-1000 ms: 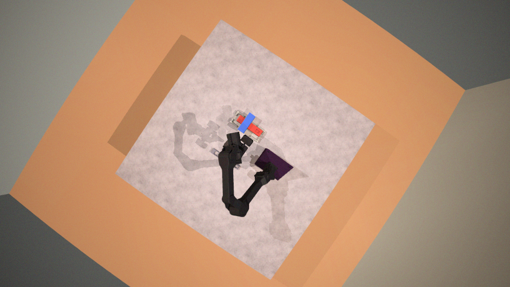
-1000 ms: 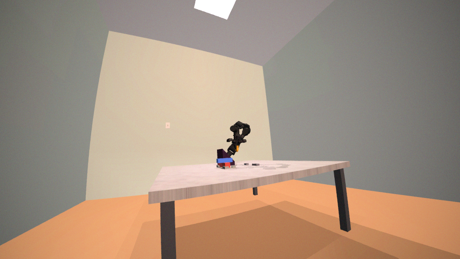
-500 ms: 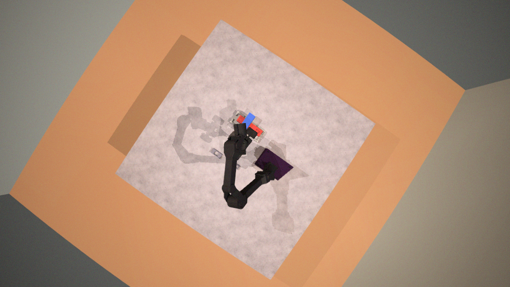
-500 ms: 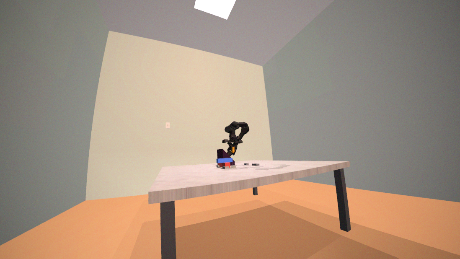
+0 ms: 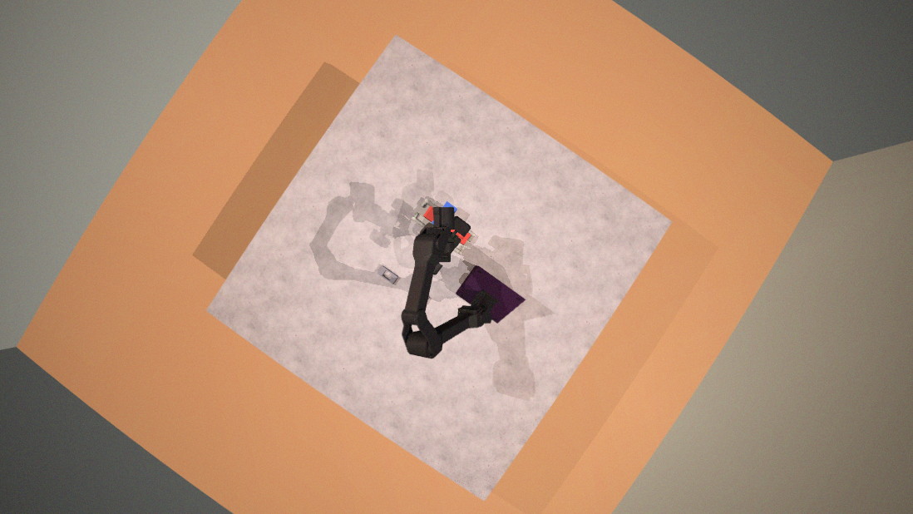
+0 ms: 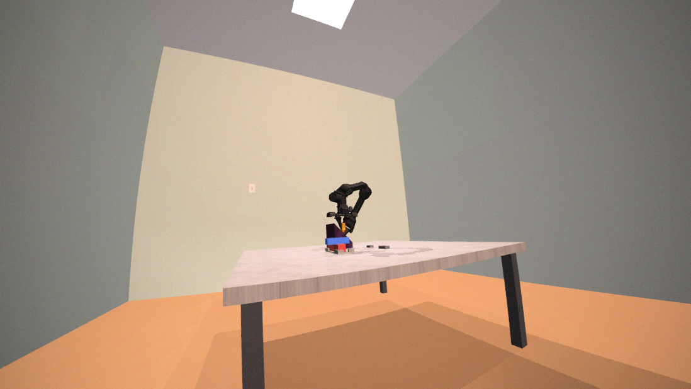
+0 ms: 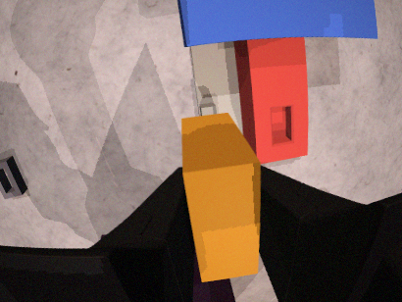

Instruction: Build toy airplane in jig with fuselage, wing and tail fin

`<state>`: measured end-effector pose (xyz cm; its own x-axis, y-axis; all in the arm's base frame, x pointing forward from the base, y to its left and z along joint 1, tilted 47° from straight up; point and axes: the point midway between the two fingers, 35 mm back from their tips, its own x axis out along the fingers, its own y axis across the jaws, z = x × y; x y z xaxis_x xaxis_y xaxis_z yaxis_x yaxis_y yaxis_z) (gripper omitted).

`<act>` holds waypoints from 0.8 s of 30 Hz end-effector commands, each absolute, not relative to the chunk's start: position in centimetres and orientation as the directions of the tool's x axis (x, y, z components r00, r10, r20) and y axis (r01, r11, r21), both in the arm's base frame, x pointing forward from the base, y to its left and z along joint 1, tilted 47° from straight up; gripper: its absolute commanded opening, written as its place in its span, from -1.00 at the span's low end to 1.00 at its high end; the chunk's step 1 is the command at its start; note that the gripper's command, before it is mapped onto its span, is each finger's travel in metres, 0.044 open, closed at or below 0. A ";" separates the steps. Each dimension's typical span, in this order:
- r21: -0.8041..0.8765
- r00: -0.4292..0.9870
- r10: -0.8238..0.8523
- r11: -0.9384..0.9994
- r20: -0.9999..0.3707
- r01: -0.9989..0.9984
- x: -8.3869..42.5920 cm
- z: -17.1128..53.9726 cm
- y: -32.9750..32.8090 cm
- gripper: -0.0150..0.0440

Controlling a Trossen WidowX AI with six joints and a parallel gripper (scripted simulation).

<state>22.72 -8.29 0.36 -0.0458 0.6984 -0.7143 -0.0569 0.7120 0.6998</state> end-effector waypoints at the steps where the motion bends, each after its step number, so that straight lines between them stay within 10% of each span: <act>1: 0.699 -0.048 0.697 0.712 -0.715 -0.065 22.7 -1.1 -9.1 -0.49; 24: 0.719 -0.061 0.717 0.690 -0.695 -0.076 21.4 -6.3 -10.9 -0.27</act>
